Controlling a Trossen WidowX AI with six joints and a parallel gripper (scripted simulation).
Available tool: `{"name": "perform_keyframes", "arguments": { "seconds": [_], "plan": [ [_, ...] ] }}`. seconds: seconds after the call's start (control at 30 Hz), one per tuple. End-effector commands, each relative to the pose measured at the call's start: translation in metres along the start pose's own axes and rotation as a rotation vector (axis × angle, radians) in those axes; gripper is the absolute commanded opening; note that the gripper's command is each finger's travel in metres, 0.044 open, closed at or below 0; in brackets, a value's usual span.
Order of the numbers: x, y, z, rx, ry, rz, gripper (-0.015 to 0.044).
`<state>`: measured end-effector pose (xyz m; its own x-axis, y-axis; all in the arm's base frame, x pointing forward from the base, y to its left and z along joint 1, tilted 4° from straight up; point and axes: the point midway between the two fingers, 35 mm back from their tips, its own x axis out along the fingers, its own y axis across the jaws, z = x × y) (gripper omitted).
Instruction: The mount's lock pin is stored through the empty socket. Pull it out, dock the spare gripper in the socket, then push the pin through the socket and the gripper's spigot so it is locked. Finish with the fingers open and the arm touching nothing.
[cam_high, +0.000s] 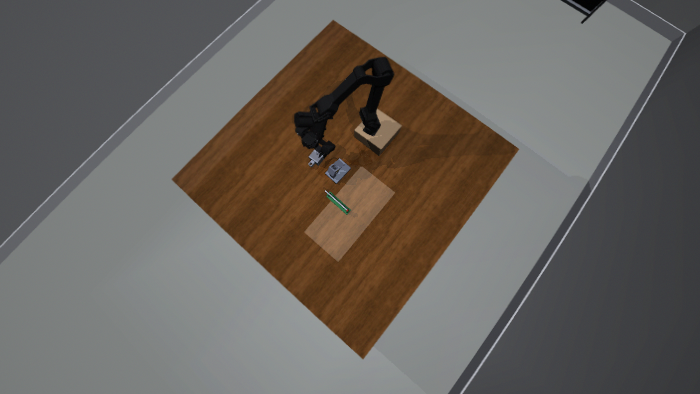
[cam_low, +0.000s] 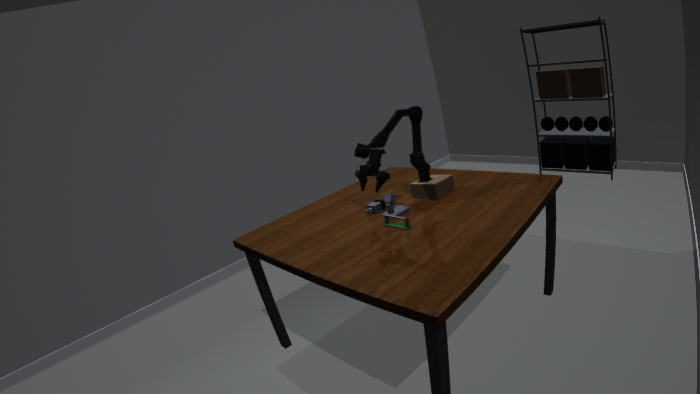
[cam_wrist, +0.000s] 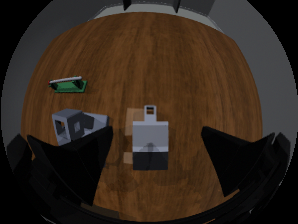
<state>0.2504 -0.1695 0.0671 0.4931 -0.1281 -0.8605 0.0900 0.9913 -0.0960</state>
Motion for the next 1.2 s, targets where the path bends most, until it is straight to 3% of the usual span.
{"name": "perform_keyframes", "arguments": {
  "seconds": [0.0, 1.17],
  "plan": [
    [0.027, 0.004, -0.022, 0.003, 0.018, 0.019, 0.0440],
    [0.078, 0.005, -0.052, 0.003, 0.019, 0.019, 0.0440]
  ]
}}
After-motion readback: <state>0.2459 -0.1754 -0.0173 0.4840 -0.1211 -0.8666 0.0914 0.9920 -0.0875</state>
